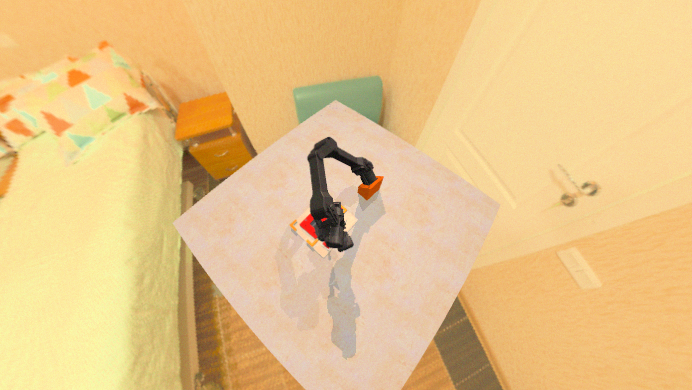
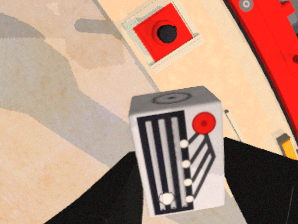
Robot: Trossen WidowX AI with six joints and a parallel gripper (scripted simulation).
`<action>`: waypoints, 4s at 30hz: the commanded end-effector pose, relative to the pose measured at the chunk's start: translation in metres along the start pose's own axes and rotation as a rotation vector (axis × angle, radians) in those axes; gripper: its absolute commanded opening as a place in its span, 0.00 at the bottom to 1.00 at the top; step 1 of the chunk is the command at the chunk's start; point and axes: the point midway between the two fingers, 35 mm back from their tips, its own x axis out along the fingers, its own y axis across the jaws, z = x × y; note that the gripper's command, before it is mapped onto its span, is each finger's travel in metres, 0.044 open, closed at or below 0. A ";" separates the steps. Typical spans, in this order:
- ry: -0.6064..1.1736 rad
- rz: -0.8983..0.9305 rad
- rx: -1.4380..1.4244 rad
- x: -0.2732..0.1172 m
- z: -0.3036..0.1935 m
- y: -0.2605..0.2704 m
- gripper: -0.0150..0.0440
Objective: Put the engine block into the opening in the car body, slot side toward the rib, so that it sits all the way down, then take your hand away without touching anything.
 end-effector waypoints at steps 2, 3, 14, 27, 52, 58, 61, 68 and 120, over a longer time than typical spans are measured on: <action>-0.006 0.001 -0.063 0.005 0.011 -0.014 0.25; -0.007 0.001 -0.073 0.006 0.012 -0.017 0.25; -0.013 0.000 -0.180 0.017 0.031 -0.044 0.25; -0.018 -0.013 -0.309 0.032 0.048 -0.079 0.25; -0.017 -0.048 -0.498 0.049 0.066 -0.124 0.52; -0.017 -0.048 -0.502 0.049 0.066 -0.124 0.52; -0.017 -0.047 -0.479 0.049 0.066 -0.124 0.52; -0.018 -0.047 -0.460 0.049 0.066 -0.124 0.52; -0.017 -0.048 -0.480 0.054 0.066 -0.124 0.52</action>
